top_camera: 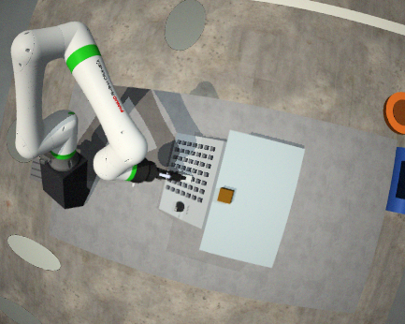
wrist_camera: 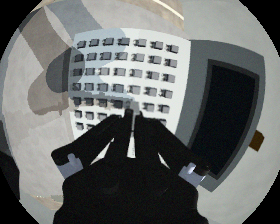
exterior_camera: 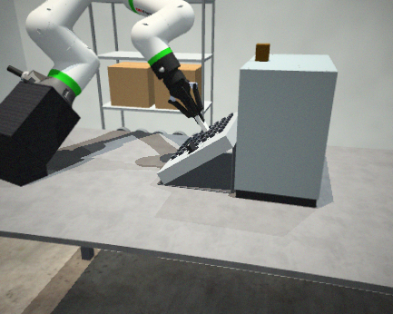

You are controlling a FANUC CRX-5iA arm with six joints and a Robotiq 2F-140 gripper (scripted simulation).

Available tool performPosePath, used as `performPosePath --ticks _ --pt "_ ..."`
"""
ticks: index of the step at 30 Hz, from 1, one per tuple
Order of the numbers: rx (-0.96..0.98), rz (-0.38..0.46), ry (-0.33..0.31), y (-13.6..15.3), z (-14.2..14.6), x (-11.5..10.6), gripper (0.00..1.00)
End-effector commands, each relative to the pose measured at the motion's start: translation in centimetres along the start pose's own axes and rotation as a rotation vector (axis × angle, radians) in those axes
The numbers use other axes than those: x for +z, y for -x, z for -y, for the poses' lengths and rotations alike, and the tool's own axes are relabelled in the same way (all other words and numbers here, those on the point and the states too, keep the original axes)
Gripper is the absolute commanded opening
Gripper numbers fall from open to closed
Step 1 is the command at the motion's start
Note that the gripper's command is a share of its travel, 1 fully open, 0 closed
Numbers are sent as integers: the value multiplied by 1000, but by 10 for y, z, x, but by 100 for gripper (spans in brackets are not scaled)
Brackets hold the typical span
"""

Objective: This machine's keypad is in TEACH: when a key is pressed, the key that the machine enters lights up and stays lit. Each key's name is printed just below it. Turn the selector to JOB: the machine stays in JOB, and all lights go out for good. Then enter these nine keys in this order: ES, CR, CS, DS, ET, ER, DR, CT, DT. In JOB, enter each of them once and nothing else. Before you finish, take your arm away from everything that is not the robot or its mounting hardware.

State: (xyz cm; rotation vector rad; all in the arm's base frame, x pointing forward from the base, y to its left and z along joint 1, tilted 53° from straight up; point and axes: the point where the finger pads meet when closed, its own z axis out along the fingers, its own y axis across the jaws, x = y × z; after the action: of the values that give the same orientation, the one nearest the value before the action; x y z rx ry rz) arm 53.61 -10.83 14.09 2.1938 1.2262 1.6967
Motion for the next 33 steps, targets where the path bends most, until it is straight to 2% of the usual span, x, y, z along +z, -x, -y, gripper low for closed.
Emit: performPosePath --ticks 1,14,33 --pt "0 0 0 0 0 -8 0" --pt "0 0 0 0 0 -21 0" --pt "0 0 0 0 0 -22 0"
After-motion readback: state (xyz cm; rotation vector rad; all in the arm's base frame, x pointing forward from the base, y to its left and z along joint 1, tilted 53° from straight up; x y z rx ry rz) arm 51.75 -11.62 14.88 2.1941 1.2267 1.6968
